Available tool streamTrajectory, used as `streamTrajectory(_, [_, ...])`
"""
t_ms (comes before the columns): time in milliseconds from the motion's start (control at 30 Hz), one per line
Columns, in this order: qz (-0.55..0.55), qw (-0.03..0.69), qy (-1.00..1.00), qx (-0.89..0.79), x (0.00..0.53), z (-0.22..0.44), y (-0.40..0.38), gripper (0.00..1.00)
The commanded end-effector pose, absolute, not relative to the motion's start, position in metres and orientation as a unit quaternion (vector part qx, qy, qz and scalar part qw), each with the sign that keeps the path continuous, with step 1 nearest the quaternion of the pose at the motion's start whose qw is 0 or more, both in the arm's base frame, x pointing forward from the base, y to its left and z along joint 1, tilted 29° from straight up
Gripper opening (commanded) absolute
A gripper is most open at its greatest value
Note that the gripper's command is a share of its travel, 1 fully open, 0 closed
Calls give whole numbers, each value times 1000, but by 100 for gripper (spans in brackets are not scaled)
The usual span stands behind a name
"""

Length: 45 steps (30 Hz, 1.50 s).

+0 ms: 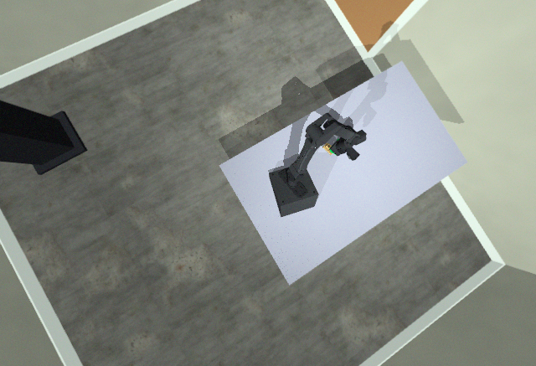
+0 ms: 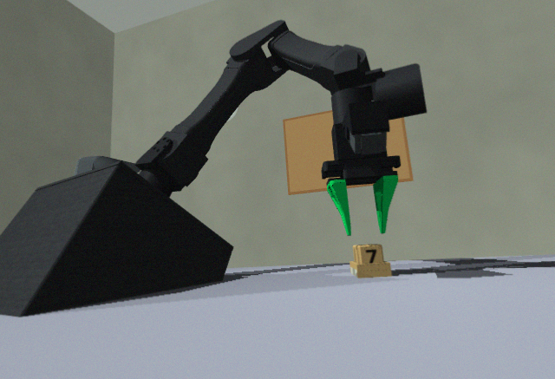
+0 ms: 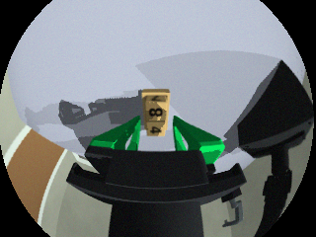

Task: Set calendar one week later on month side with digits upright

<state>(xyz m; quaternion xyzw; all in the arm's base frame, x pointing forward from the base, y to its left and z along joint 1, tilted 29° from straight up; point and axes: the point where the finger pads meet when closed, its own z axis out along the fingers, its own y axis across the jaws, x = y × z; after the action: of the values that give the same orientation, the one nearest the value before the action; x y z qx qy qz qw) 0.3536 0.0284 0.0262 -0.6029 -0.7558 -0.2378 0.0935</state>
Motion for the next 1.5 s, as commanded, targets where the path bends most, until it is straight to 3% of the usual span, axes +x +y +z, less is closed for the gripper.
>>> streamTrajectory(0, [-230,98,-754,-608,351,14,30,45])
streamTrajectory(1467, [-232,94,-752,-609,352,14,28,45])
